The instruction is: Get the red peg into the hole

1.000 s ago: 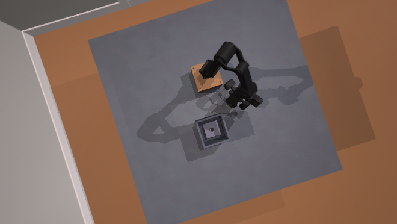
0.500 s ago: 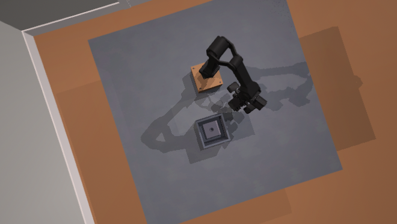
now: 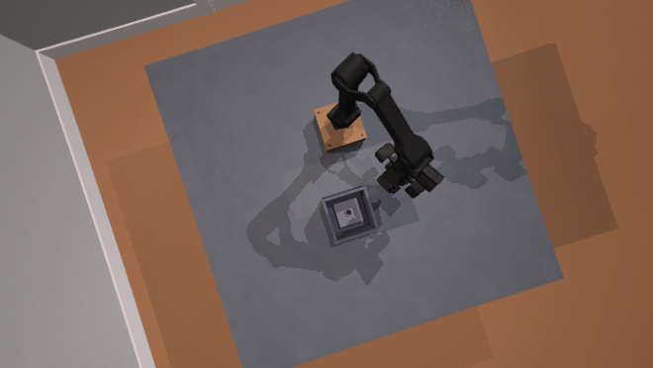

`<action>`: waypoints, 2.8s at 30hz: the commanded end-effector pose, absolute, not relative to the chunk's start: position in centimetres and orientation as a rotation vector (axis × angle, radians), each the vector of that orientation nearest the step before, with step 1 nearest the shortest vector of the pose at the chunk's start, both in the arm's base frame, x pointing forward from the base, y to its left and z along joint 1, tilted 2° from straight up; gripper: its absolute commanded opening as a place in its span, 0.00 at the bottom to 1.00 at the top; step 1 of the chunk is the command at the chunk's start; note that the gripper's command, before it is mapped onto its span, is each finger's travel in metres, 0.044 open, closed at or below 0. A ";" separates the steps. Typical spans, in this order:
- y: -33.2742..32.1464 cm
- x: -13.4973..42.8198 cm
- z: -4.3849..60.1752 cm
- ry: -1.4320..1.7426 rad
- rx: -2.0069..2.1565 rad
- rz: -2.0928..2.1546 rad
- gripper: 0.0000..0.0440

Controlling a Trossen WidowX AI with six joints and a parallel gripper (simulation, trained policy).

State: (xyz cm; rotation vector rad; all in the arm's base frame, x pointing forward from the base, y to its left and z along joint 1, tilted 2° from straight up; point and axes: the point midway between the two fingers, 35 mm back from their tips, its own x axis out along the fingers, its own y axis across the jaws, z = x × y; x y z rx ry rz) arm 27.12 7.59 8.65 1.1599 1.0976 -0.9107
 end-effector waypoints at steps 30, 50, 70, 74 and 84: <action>-3.4 29.6 12.7 1.029 1.093 -1.025 0.00; -8.4 30.4 10.5 1.073 1.079 -1.073 0.00; -11.5 31.5 6.3 1.102 1.090 -1.071 0.00; -11.8 31.7 5.4 1.111 1.087 -1.061 0.01; -12.3 32.2 3.2 1.145 1.056 -1.036 0.00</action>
